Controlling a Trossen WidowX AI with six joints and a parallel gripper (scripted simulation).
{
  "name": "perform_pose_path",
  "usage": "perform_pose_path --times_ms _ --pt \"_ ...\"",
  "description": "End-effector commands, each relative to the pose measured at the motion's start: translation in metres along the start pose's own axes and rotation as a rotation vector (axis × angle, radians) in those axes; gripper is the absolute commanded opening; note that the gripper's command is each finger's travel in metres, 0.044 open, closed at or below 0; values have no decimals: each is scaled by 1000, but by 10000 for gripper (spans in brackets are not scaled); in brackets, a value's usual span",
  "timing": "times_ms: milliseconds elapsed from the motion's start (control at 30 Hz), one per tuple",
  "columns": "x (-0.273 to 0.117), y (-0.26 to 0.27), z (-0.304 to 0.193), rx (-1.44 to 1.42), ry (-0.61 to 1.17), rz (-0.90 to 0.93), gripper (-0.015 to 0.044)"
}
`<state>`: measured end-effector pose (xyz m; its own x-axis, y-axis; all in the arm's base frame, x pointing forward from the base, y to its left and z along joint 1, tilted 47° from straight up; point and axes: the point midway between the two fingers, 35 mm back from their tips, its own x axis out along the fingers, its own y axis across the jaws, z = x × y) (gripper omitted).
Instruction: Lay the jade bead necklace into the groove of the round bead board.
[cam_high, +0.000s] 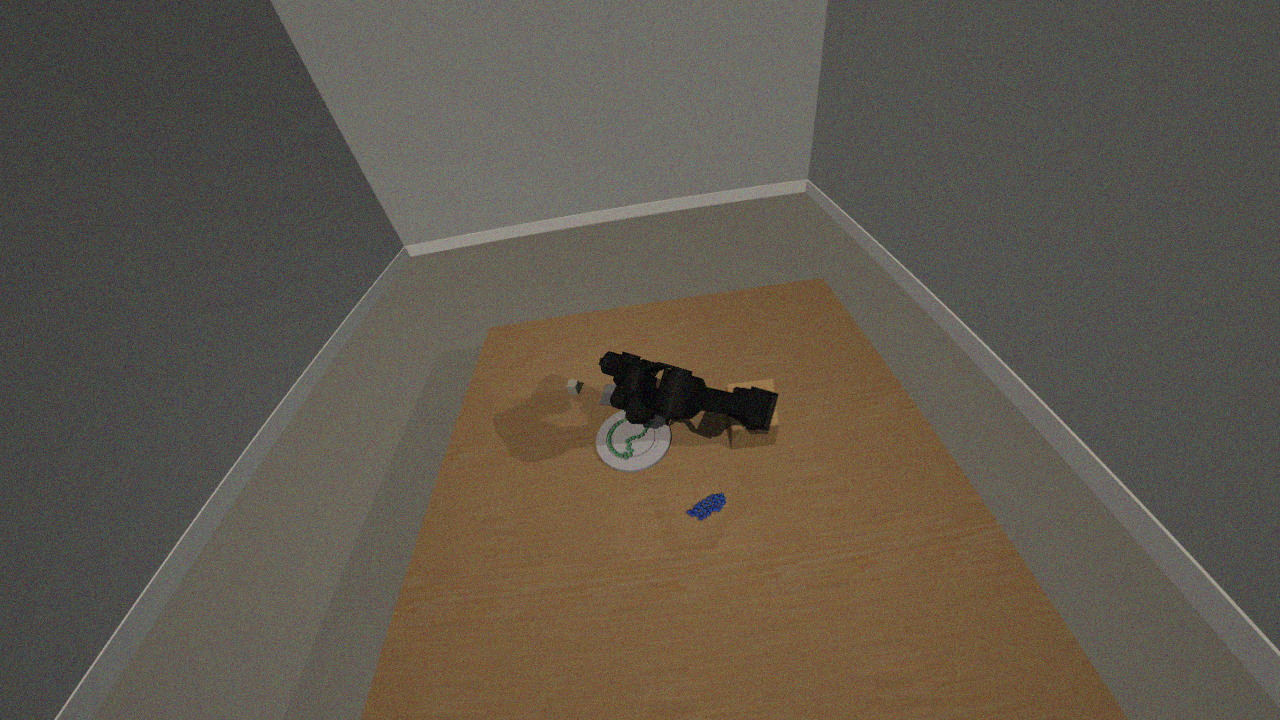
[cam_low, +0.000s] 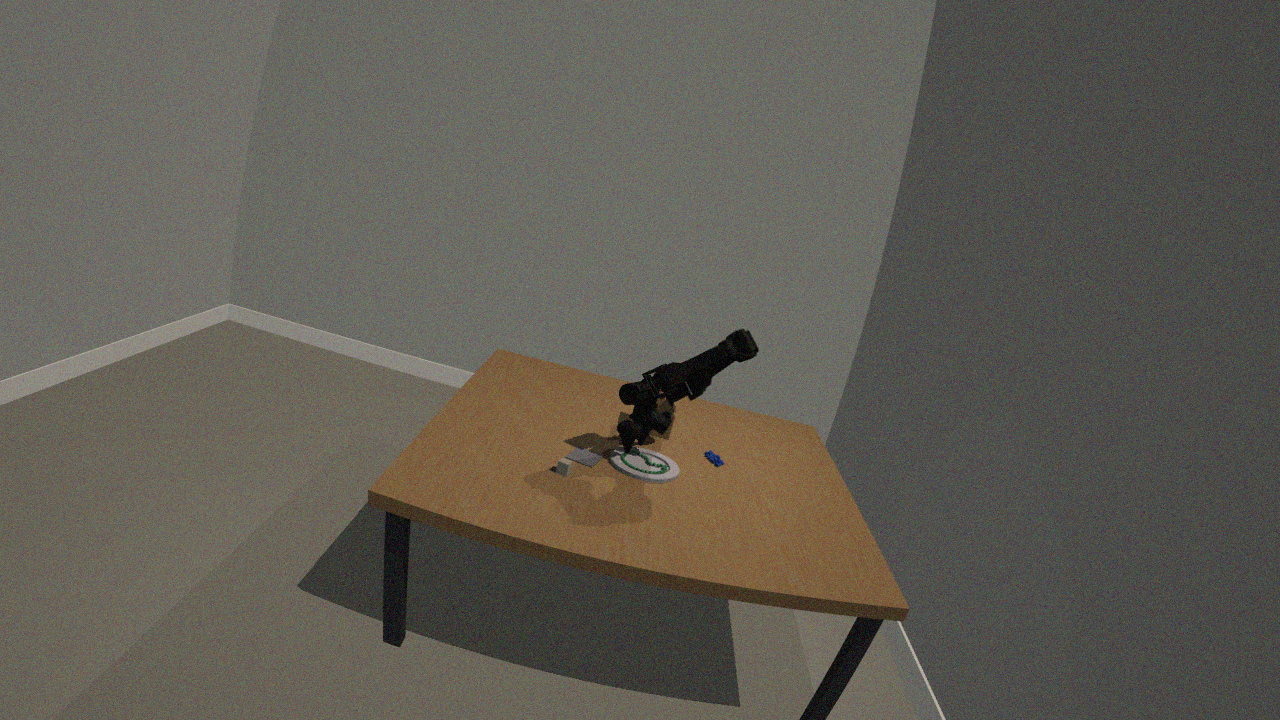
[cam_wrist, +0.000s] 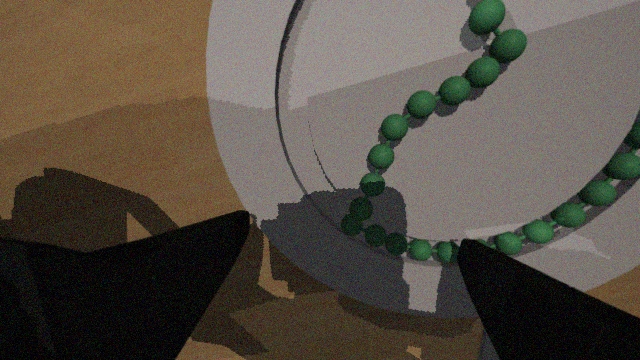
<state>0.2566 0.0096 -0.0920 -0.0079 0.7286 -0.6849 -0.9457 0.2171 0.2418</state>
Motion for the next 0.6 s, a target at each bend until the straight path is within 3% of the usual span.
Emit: perform_pose_path --times_ms 0,100,333,500,567 --pt "-1 0 0 -6 4 -2 440" --pt "-1 0 0 -6 4 -2 440" --pt "-32 -3 10 255 4 -3 256" --pt "-33 -3 11 264 4 -3 125" --pt "-29 -3 11 264 4 -3 120"
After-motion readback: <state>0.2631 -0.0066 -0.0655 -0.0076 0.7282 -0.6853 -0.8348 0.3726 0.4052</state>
